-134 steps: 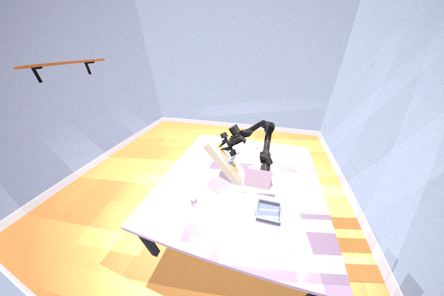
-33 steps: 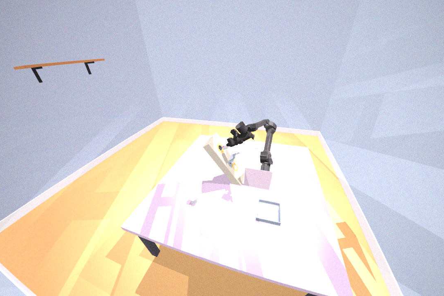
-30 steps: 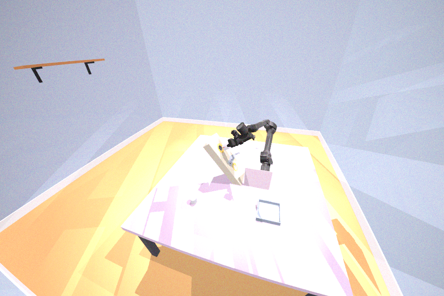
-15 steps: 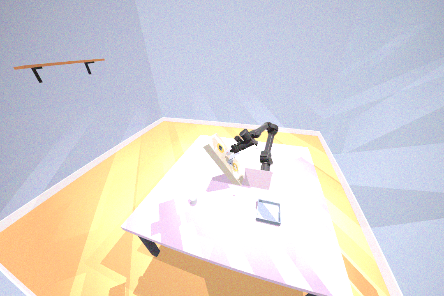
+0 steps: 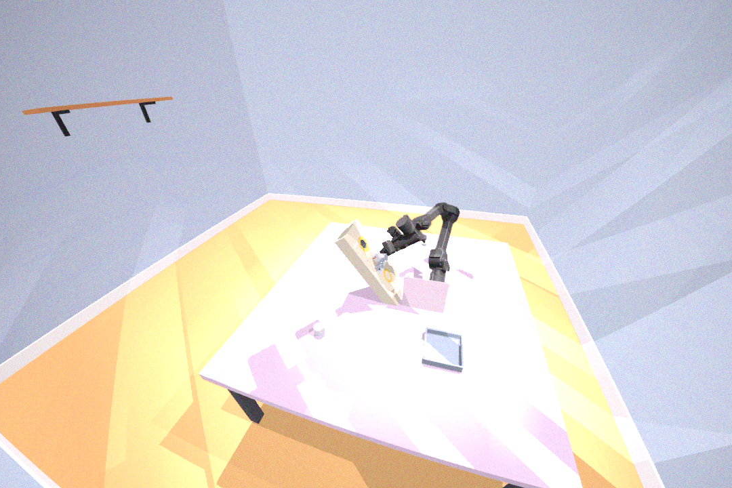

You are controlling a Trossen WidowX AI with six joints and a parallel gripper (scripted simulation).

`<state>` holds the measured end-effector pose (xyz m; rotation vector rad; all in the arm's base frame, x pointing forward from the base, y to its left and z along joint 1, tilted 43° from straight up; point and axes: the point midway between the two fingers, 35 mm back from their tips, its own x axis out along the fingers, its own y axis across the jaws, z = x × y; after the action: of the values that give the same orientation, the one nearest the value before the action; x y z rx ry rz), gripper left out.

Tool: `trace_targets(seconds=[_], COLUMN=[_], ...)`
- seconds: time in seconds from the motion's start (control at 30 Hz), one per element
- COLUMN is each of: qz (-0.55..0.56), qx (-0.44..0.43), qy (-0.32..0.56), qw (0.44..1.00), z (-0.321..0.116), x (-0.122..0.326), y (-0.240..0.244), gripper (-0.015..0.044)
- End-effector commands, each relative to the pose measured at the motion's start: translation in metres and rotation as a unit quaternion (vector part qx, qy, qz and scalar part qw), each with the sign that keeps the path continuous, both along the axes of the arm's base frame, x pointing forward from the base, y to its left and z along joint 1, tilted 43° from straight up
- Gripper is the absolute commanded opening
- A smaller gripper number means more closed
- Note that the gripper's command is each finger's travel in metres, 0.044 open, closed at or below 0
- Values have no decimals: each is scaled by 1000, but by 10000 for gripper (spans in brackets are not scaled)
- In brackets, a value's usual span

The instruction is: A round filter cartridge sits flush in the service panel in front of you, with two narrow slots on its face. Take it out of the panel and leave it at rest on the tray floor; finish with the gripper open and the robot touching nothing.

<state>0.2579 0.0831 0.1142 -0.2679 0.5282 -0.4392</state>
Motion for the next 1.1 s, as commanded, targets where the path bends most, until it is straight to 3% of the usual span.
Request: trace_targets(seconds=[0.0, 0.17, 0.4, 0.53, 0.93, 1.07], qz=[0, -2, -2, -2, -2, -6], qx=[0, 5, 6, 6, 13, -36], qy=[-1, -8, -8, -8, -12, 73], qw=[1000, 1000, 1000, 1000, 1000, 997], z=[0, -1, 44, 49, 101, 70], x=[0, -2, 35, 38, 38, 30], y=[0, -2, 36, 39, 88, 66], gripper=[96, 96, 96, 96, 411, 306])
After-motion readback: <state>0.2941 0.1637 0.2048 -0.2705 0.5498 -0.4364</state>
